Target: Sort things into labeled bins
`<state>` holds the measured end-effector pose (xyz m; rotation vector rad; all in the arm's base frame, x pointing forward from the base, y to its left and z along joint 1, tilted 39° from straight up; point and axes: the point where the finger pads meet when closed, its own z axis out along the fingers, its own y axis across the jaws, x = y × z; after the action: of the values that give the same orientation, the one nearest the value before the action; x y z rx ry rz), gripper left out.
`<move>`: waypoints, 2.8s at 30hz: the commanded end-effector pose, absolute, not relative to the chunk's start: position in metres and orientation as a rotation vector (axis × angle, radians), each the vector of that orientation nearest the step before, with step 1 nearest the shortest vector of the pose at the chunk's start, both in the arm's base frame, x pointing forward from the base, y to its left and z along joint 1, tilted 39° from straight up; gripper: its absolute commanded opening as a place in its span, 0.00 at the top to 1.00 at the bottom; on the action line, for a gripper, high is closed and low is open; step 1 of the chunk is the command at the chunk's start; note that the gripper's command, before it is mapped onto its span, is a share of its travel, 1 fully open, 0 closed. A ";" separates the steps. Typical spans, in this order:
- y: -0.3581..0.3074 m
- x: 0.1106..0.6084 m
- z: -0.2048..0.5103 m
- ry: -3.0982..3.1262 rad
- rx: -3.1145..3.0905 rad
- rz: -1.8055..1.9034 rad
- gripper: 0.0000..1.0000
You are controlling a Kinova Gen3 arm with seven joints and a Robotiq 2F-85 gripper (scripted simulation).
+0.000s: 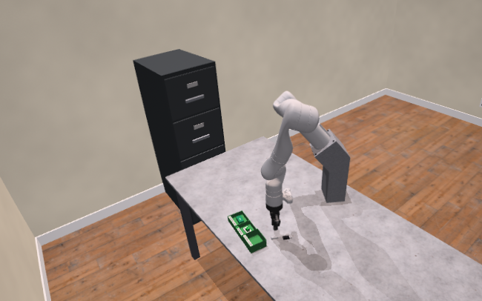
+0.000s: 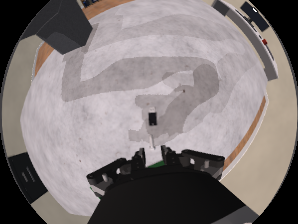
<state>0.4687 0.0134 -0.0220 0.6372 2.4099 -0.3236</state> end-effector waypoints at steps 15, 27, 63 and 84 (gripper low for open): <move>0.014 0.470 -0.021 2.410 0.636 -0.323 0.70; 0.009 0.476 -0.030 2.410 0.636 -0.323 0.70; -0.010 0.500 -0.068 2.410 0.636 -0.323 0.70; -0.015 0.506 -0.078 2.410 0.636 -0.323 0.70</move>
<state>0.5058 -0.0152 -0.0781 0.6364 2.4099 -0.3246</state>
